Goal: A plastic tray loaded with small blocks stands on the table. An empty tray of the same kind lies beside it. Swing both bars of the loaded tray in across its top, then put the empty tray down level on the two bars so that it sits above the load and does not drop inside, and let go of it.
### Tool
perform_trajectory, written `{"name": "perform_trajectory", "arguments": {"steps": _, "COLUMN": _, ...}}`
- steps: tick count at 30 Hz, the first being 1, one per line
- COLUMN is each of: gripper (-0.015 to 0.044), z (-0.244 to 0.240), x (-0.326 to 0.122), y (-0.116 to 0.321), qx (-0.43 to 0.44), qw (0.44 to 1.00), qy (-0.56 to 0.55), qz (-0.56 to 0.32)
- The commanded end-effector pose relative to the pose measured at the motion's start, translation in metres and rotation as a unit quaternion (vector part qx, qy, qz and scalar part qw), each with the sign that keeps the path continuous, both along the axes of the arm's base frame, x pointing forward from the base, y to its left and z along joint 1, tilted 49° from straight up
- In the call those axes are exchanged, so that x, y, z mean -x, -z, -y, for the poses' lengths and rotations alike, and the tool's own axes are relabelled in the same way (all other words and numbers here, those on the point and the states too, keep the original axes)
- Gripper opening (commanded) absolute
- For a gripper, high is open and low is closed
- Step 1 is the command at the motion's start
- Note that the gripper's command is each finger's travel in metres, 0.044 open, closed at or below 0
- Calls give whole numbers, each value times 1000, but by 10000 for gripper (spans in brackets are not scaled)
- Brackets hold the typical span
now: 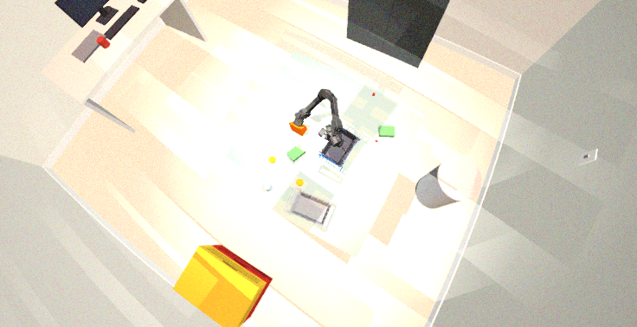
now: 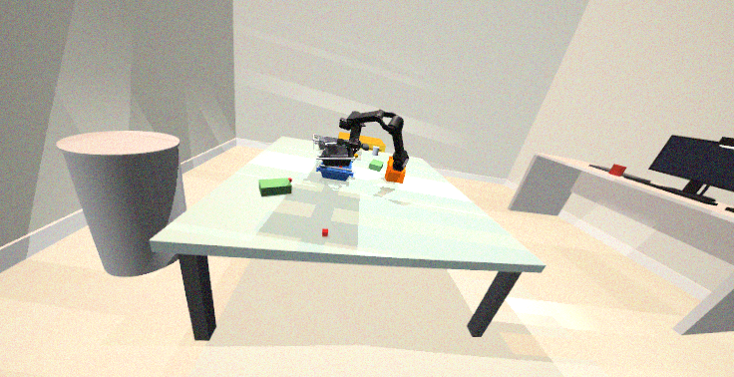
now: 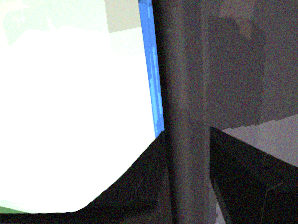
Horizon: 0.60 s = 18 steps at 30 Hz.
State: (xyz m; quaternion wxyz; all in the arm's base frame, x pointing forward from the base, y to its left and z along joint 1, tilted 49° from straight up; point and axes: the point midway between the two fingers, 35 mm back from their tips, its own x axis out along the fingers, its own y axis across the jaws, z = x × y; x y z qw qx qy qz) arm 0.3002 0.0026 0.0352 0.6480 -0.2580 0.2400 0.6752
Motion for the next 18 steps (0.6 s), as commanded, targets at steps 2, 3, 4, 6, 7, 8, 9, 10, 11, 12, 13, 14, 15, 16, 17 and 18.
{"name": "perform_trajectory", "arguments": {"steps": 2, "gripper": 0, "z": 0, "x": 0, "y": 0, "qx": 0, "qw": 1000, "qy": 0, "qz": 0}}
{"name": "perform_trajectory", "arguments": {"steps": 3, "gripper": 0, "z": -1, "x": 0, "y": 0, "qx": 0, "qw": 1000, "qy": -1, "qz": 0}}
{"name": "perform_trajectory", "arguments": {"steps": 4, "gripper": 0, "z": -2, "x": 1, "y": 1, "qx": 0, "qw": 1000, "qy": -2, "qz": -1}}
{"name": "perform_trajectory", "arguments": {"steps": 6, "gripper": 0, "z": -6, "x": 2, "y": 2, "qx": 0, "qw": 1000, "qy": -5, "qz": -1}}
{"name": "perform_trajectory", "arguments": {"steps": 7, "gripper": 0, "z": -8, "x": 3, "y": 2, "qx": -1, "qw": 1000, "qy": -7, "qz": -2}}
{"name": "perform_trajectory", "arguments": {"steps": 8, "gripper": 0, "z": -10, "x": 3, "y": 3, "qx": -1, "qw": 1000, "qy": -8, "qz": -2}}
{"name": "perform_trajectory", "arguments": {"steps": 9, "gripper": 0, "z": -12, "x": 4, "y": 4, "qx": -1, "qw": 1000, "qy": -10, "qz": -3}}
{"name": "perform_trajectory", "arguments": {"steps": 10, "gripper": 0, "z": -13, "x": 4, "y": 4, "qx": -1, "qw": 1000, "qy": -11, "qz": -3}}
{"name": "perform_trajectory", "arguments": {"steps": 11, "gripper": 0, "z": -13, "x": 5, "y": 4, "qx": -1, "qw": 1000, "qy": -12, "qz": -3}}
{"name": "perform_trajectory", "arguments": {"steps": 12, "gripper": 0, "z": -13, "x": 5, "y": 4, "qx": -1, "qw": 1000, "qy": -12, "qz": -3}}
{"name": "perform_trajectory", "arguments": {"steps": 13, "gripper": 0, "z": -13, "x": 5, "y": 4, "qx": -1, "qw": 1000, "qy": -12, "qz": -3}}
{"name": "perform_trajectory", "arguments": {"steps": 14, "gripper": 0, "z": -13, "x": 5, "y": 4, "qx": -1, "qw": 1000, "qy": -12, "qz": -3}}
{"name": "perform_trajectory", "arguments": {"steps": 15, "gripper": 0, "z": -13, "x": 5, "y": 4, "qx": -1, "qw": 1000, "qy": -12, "qz": -3}}
{"name": "perform_trajectory", "arguments": {"steps": 16, "gripper": 0, "z": -13, "x": 5, "y": 4, "qx": -1, "qw": 1000, "qy": -12, "qz": -3}}
{"name": "perform_trajectory", "arguments": {"steps": 17, "gripper": 0, "z": -13, "x": 5, "y": 4, "qx": -1, "qw": 1000, "qy": -12, "qz": -3}}
{"name": "perform_trajectory", "arguments": {"steps": 18, "gripper": 0, "z": -13, "x": 5, "y": 4, "qx": -1, "qw": 1000, "qy": -12, "qz": -3}}
